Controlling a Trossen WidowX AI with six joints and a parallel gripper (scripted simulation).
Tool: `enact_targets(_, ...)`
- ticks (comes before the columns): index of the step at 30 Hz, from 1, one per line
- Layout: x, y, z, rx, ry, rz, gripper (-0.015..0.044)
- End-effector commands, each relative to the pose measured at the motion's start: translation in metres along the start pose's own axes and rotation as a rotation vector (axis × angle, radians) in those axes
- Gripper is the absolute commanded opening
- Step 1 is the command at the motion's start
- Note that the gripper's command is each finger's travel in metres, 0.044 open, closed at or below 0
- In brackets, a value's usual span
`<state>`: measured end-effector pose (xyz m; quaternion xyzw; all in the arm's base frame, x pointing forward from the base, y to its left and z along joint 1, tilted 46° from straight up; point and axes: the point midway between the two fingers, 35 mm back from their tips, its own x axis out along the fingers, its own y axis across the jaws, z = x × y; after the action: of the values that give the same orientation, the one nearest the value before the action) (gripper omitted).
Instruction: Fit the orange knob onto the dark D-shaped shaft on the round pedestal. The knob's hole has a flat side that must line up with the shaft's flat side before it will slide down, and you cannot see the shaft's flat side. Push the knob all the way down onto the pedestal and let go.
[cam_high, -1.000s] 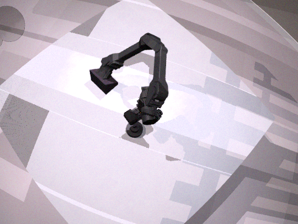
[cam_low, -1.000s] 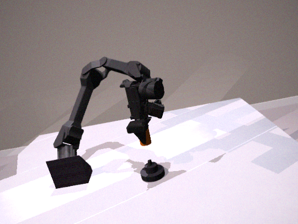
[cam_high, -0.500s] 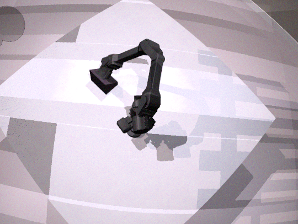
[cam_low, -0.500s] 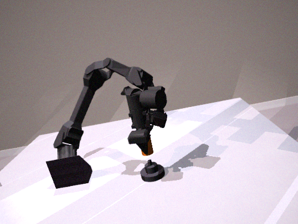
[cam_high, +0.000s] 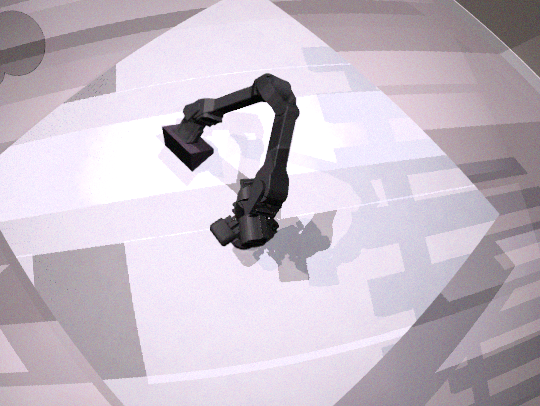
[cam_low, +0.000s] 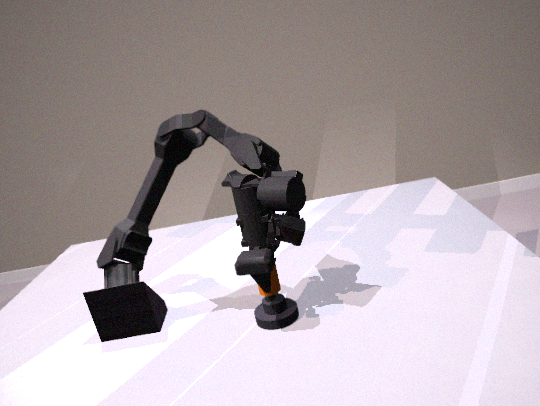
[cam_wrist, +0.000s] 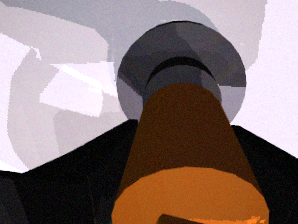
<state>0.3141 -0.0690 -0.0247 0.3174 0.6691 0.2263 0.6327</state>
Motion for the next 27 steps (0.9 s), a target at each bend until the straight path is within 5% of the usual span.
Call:
enact_targets(1,-0.001,0.000,0.001,0.001,-0.008,0.002,0.0000)
enact_targets(27,0.010,0.000,0.001,-0.002,-0.008,0.002,0.0000)
